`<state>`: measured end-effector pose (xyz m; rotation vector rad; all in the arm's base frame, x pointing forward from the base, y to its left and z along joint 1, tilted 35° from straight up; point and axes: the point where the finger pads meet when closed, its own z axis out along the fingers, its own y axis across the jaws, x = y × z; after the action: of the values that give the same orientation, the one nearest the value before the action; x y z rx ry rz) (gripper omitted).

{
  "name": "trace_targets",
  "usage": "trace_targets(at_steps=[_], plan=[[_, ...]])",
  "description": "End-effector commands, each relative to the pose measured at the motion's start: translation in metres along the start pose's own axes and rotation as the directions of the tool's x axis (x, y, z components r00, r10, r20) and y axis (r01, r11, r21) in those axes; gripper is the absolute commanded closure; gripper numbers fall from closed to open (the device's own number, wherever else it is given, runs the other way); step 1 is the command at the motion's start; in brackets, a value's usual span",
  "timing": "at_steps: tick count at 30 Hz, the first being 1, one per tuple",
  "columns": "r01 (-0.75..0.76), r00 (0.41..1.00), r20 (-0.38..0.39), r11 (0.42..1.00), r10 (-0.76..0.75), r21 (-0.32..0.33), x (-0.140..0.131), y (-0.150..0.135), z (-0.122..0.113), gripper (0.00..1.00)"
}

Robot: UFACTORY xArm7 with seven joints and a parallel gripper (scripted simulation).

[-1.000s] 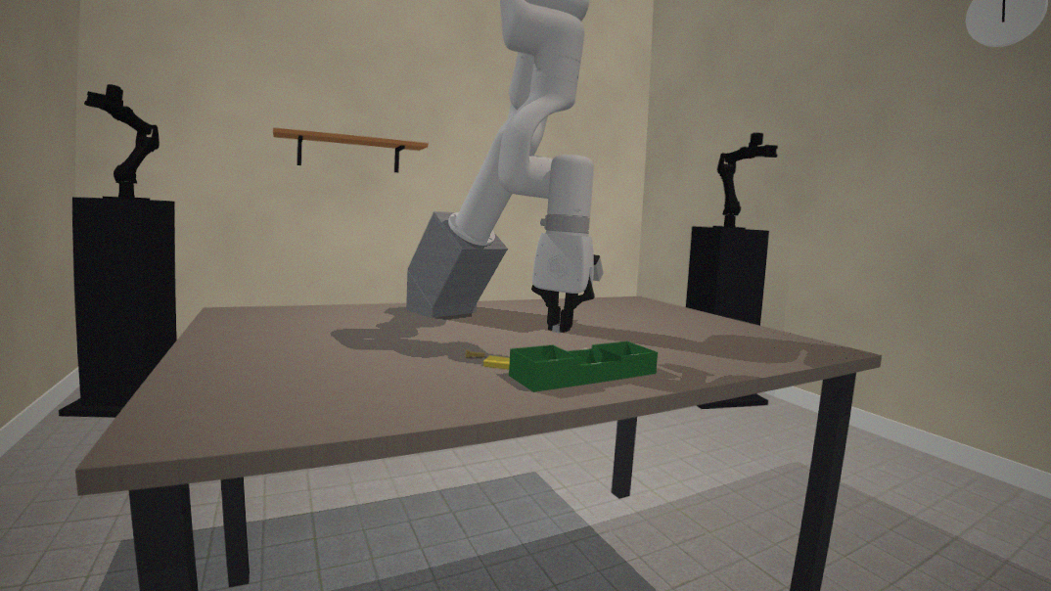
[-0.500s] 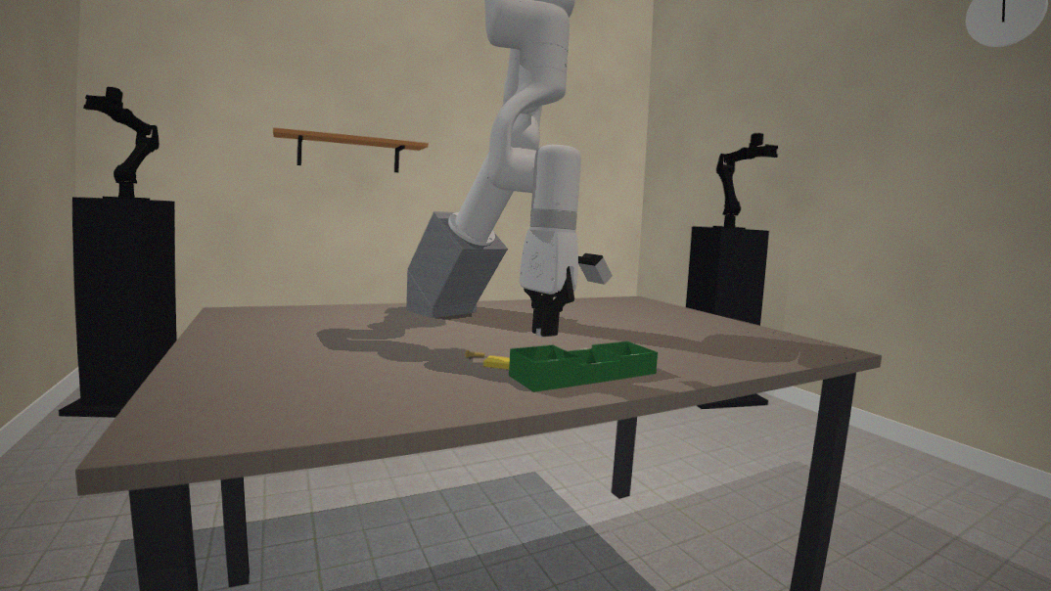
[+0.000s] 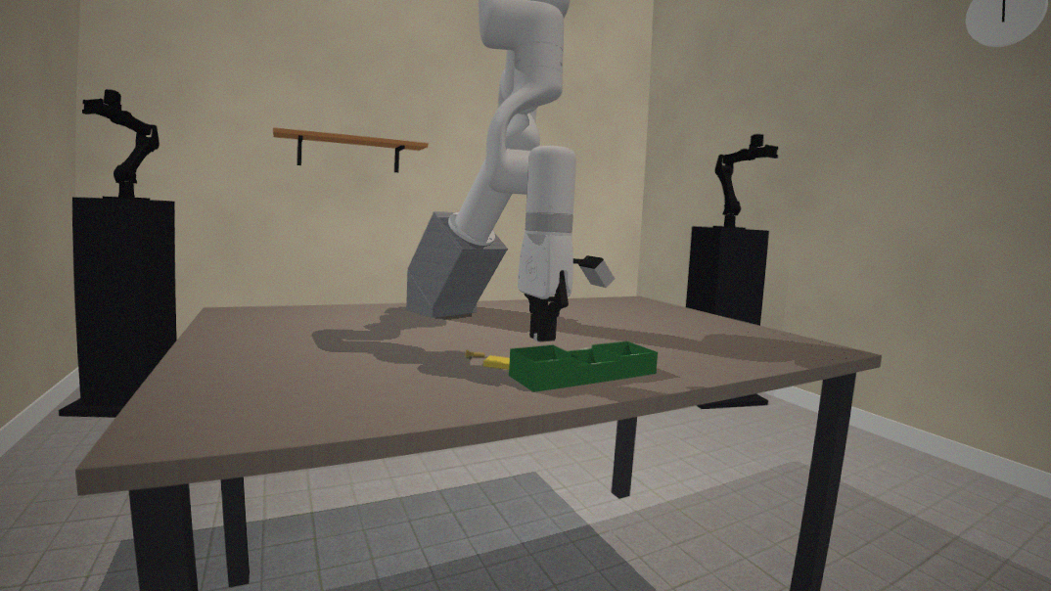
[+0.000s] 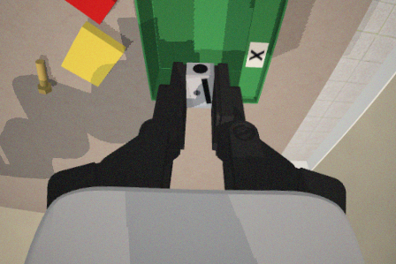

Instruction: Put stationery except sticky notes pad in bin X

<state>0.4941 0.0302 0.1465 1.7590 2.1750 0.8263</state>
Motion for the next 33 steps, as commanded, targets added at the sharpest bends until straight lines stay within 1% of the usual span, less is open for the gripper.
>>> trace_targets(at_steps=[1, 22, 33], plan=[[-0.002, 1.000, 0.000, 1.000, 0.002, -0.002, 0.001, 0.000, 0.000, 1.00], [-0.002, 1.000, 0.000, 1.000, 0.002, -0.002, 0.002, -0.002, 0.000, 1.00], [-0.002, 1.000, 0.000, 1.000, 0.002, -0.002, 0.002, -0.002, 0.022, 1.00]])
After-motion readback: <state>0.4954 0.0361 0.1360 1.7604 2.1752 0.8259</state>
